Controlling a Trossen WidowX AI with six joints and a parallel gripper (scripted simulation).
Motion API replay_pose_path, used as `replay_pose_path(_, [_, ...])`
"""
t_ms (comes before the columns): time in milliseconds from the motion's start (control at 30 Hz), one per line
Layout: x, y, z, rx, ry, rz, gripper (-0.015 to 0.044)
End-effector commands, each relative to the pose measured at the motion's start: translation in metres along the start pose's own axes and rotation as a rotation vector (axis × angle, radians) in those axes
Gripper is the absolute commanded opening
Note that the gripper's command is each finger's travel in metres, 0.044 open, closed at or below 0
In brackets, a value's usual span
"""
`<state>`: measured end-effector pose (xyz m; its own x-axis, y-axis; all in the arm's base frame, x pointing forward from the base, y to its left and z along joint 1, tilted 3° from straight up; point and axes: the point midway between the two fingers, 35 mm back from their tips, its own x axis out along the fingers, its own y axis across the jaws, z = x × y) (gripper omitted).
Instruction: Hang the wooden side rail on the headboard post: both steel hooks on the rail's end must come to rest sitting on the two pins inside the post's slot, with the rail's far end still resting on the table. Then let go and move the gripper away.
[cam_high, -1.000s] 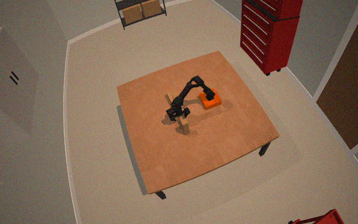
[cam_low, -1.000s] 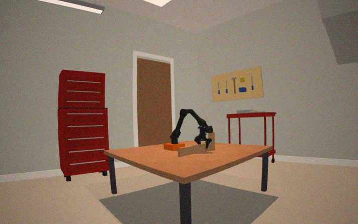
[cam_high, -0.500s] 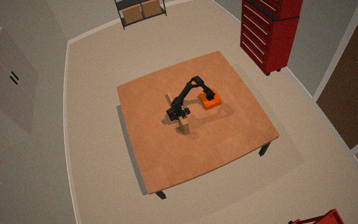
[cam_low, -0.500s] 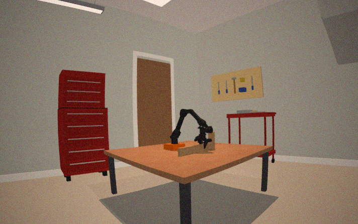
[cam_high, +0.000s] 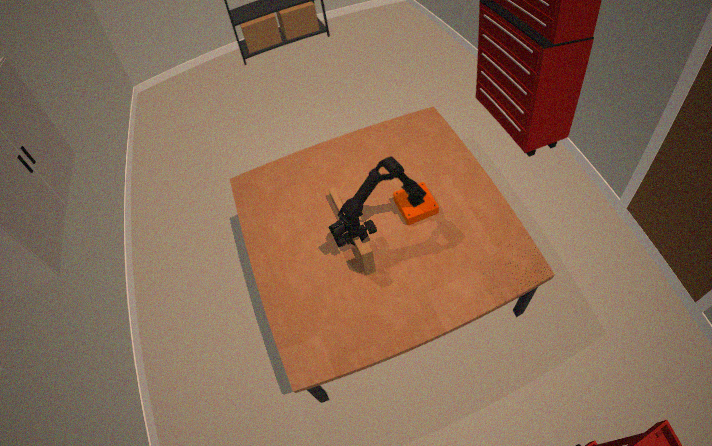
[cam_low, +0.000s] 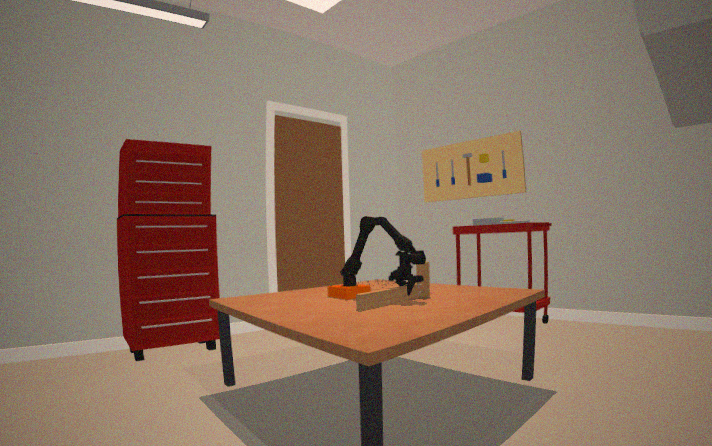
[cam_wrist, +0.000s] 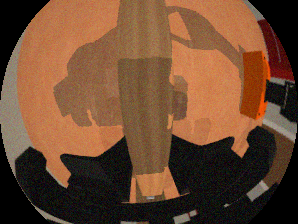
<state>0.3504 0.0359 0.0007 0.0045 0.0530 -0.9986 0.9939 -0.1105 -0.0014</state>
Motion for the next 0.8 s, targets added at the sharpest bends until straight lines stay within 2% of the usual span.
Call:
replay_pose_path(0, [0.0002, 0.0005, 0.0008, 0.006, -0.004, -0.005, 0.0000])
replay_pose_path(767, [-0.0009, 0.0021, 0.0004, 0.003, -0.001, -0.010, 0.0000])
